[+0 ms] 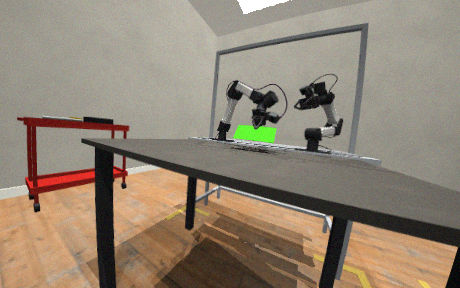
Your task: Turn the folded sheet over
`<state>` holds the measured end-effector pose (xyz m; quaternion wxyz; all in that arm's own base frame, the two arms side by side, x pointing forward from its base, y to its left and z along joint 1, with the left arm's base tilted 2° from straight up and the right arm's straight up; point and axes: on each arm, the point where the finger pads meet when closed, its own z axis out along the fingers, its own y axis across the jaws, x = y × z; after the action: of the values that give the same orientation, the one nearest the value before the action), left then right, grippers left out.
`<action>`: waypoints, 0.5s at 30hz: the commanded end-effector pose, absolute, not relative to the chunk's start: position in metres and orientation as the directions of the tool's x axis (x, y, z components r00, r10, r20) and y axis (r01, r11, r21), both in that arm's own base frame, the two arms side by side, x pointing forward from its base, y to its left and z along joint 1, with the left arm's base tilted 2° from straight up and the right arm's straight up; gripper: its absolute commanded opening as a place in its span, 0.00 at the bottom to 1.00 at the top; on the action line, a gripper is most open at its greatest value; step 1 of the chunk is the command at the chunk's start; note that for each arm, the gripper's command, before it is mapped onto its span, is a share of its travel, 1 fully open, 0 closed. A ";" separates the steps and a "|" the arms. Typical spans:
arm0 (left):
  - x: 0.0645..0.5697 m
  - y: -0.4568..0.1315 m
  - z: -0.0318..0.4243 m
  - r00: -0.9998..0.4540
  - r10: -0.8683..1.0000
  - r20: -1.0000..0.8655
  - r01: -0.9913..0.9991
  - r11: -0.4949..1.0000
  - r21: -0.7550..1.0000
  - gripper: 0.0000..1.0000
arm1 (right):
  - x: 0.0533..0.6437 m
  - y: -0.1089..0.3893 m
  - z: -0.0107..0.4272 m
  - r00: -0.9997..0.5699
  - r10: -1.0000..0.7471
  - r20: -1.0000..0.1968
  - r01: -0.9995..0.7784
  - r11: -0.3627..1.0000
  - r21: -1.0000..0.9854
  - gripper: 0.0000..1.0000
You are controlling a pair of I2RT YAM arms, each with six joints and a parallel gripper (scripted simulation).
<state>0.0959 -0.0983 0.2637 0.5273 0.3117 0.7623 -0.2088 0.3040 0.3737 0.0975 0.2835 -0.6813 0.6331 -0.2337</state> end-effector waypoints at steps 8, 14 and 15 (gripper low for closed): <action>0.088 -0.094 0.256 -0.238 0.286 -0.928 0.719 0.695 0.030 0.65 | 0.304 0.366 0.097 0.183 -0.981 0.067 -0.662 -0.174 -0.729 0.01; 0.070 -0.094 0.259 -0.289 0.415 -0.863 0.783 0.621 0.036 0.65 | 0.305 0.367 0.094 0.173 -0.983 0.059 -0.654 -0.160 -0.739 0.01; 0.068 -0.094 0.262 -0.295 0.430 -0.853 0.791 0.611 0.035 0.65 | 0.304 0.367 0.092 0.173 -0.983 0.060 -0.655 -0.160 -0.739 0.01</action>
<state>0.0777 -0.0954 0.2562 0.4803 0.3642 0.7703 -0.2080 0.3083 0.3677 0.0889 0.2820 -0.7092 0.5843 -0.2759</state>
